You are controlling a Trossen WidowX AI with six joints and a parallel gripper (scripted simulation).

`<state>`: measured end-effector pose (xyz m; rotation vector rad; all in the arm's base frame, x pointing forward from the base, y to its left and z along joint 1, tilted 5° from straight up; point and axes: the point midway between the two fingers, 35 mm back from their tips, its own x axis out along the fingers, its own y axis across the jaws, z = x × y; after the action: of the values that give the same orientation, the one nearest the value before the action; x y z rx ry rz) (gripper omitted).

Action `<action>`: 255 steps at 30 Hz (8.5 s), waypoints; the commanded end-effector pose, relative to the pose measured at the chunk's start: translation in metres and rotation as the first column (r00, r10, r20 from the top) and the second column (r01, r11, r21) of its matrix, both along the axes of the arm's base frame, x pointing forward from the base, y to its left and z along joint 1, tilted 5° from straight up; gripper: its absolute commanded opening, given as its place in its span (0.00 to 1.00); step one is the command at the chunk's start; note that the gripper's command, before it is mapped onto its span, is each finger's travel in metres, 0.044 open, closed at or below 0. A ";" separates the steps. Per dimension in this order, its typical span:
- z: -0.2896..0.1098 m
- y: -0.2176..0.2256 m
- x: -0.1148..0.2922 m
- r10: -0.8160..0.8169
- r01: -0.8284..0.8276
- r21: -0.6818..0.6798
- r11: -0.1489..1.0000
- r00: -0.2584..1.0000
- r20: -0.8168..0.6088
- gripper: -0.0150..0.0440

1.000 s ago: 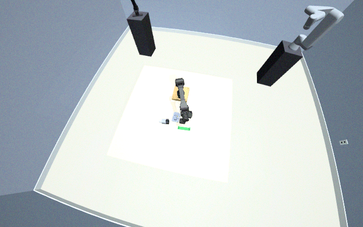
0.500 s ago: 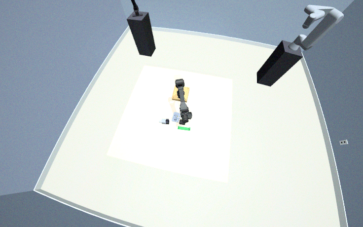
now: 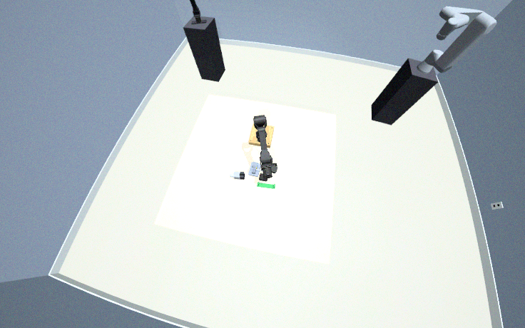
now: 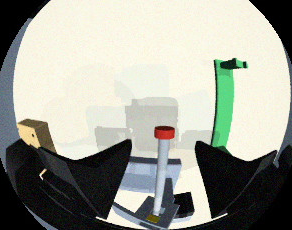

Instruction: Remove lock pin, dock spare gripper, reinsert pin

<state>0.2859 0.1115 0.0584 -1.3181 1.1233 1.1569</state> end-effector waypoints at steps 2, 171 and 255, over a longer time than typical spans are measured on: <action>-0.006 -0.001 -0.002 0.002 -0.002 0.001 1.000 1.000 -0.008 0.76; 0.034 0.074 -0.009 -0.004 0.016 0.130 0.991 0.995 -0.096 0.28; -0.008 0.129 0.077 0.089 -0.079 0.132 0.988 0.993 -0.079 0.25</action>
<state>0.3630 0.2415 0.0568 -1.2342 1.0426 1.3332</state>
